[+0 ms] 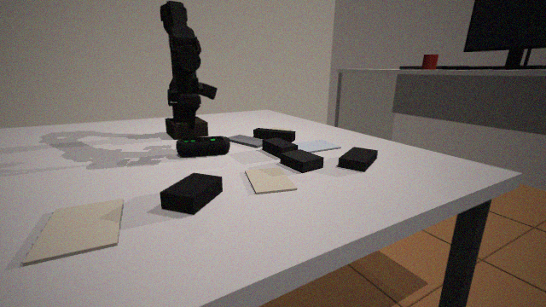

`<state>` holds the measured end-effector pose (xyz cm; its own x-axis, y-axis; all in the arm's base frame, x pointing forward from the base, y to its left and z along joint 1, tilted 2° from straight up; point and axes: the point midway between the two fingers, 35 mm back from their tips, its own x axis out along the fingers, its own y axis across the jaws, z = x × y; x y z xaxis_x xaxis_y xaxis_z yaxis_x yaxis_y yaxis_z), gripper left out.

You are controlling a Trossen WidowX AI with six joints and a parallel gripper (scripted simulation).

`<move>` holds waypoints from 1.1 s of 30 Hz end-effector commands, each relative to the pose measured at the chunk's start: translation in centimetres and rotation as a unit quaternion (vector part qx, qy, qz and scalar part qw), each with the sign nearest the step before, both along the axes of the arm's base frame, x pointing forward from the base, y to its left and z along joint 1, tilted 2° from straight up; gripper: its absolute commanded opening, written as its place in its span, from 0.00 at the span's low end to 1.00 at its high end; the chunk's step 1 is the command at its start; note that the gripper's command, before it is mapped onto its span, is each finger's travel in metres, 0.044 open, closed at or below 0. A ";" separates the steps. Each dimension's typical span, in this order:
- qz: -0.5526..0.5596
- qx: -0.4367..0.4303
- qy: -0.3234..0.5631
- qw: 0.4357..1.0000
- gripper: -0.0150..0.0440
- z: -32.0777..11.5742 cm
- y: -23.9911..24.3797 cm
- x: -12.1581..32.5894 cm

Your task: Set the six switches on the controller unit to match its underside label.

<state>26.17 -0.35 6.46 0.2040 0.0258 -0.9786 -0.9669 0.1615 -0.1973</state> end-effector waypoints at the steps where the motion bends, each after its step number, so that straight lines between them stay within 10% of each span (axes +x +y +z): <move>1: 0.003 -0.014 -0.030 0.999 0.25 -1.0 -0.7 -2.1; 14: 0.003 -0.025 -0.063 0.998 0.25 -2.1 -1.3 -3.9; 33: 0.000 -0.085 0.086 0.993 1.00 1.7 8.5 3.1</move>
